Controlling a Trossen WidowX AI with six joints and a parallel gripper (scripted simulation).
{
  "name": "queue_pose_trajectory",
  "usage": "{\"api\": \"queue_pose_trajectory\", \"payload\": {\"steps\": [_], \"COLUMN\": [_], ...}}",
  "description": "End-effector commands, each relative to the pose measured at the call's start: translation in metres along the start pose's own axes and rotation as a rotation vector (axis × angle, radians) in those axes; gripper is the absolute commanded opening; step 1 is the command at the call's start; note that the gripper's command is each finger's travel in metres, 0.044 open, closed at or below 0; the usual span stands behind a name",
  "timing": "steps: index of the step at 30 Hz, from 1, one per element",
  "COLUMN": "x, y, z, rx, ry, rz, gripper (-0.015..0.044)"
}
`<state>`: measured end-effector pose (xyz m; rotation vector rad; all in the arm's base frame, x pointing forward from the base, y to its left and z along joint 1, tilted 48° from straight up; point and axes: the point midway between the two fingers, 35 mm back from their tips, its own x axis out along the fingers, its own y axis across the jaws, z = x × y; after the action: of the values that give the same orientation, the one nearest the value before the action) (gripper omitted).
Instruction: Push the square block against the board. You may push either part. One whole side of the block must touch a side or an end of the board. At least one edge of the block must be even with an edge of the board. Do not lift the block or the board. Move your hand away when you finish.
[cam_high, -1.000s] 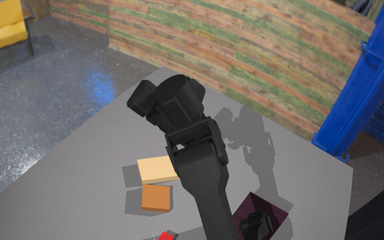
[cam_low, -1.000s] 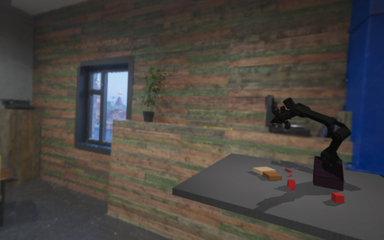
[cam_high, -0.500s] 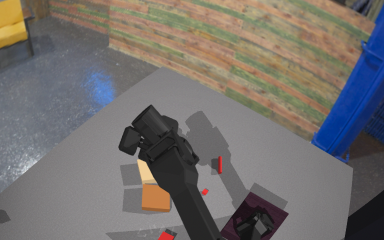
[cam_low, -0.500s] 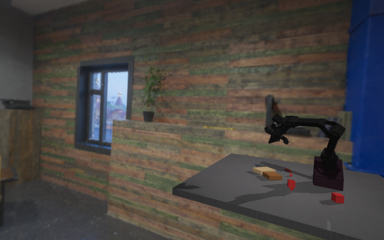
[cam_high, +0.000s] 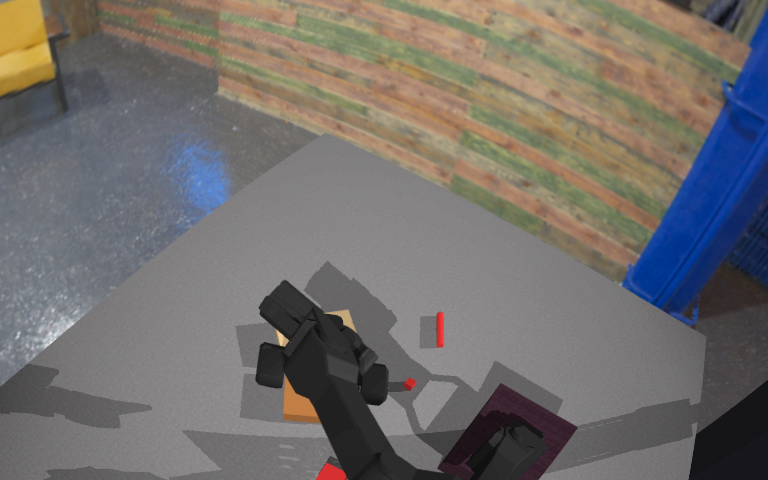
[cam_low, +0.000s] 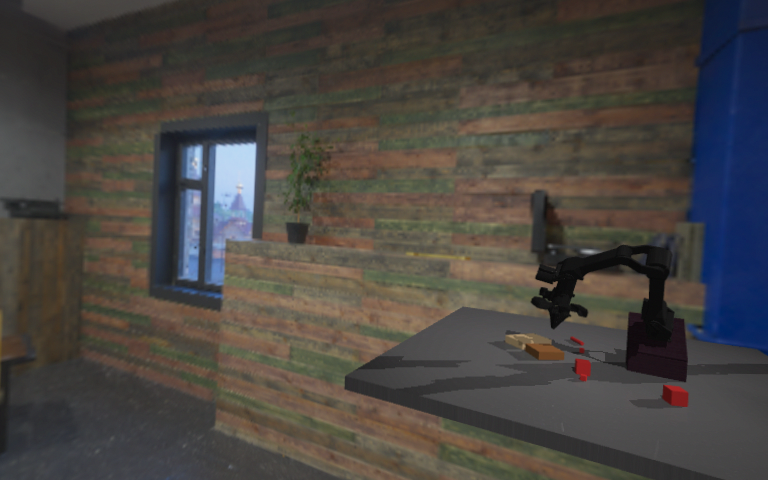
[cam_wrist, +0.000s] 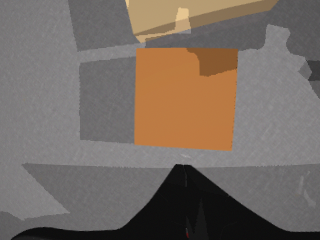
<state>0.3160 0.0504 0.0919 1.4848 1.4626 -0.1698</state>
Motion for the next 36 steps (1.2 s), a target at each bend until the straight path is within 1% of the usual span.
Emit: {"api": "queue_pose_trajectory", "payload": {"steps": [1,4,9,13,15,36], "x": [0.027,0.04,0.043,0.085,0.094,0.097], "y": [-0.023,-0.036,-0.037,-0.043,-0.044,-0.041], "z": [-0.023,-0.036,-0.037,-0.045,-0.047,-0.027], "rx": [-0.031,-0.047,-0.049,-0.048,-0.047,-0.048], "ry": [0.109,0.165,0.169,0.169,0.171,0.168], "rz": [-0.09,-0.138,-0.142,-0.14,-0.139,-0.141], "gripper": [0.0,0.0,0.0,0.0,0.0,0.0]}}
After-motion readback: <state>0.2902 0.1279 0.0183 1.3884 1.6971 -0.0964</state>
